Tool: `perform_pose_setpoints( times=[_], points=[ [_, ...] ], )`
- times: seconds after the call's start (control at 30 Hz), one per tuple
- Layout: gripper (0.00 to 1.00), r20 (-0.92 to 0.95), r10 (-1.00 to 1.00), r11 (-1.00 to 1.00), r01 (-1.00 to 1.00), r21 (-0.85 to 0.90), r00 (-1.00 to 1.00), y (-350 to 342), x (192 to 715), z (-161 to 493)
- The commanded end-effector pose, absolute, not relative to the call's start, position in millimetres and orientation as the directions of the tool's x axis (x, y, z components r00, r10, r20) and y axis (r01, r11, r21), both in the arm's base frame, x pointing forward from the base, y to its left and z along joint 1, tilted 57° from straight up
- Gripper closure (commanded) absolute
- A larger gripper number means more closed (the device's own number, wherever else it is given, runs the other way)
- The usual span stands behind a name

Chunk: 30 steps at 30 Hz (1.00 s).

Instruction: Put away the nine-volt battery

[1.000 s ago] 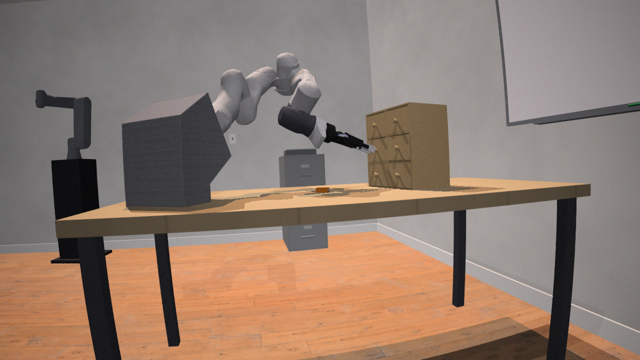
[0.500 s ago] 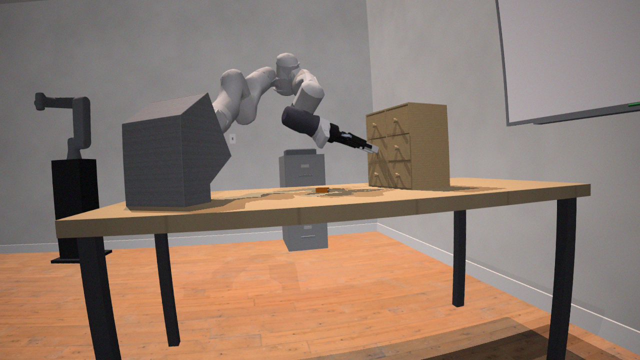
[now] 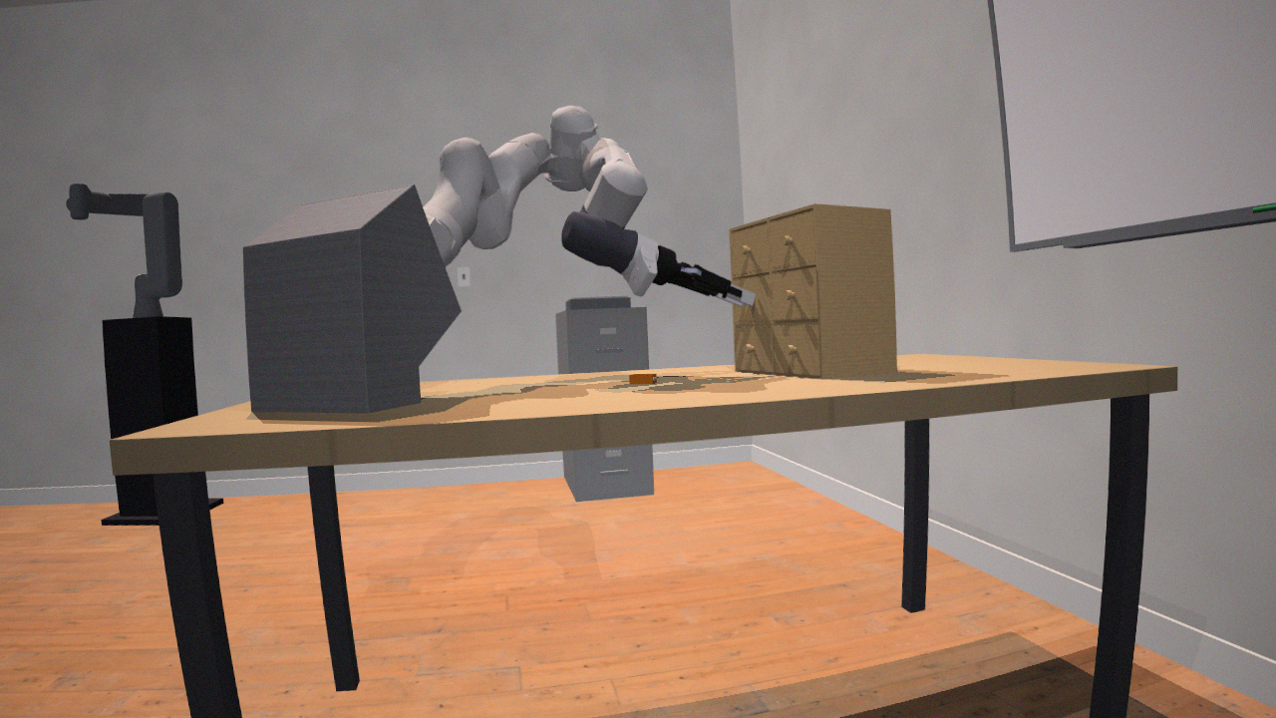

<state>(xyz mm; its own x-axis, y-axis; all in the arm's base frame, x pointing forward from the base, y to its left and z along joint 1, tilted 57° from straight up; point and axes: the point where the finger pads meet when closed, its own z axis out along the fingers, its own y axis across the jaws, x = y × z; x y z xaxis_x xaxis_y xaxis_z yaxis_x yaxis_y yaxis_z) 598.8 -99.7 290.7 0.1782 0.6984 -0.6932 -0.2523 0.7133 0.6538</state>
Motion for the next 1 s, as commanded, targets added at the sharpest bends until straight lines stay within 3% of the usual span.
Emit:
perform_pose_setpoints(
  times=[0.0,0.2,0.23,0.97],
  points=[
    [0.80,-0.689,0.702,0.710,-0.252,0.657,0.179,-100.2,599.9,291.9],
    [0.80,-0.689,0.702,0.710,-0.252,0.657,0.179,-100.2,599.9,291.9],
    [0.92,-0.689,0.702,0.710,-0.252,0.657,0.179,-100.2,599.9,291.9],
    [0.92,-0.689,0.702,0.710,-0.252,0.657,0.179,-100.2,599.9,291.9]
  ],
)
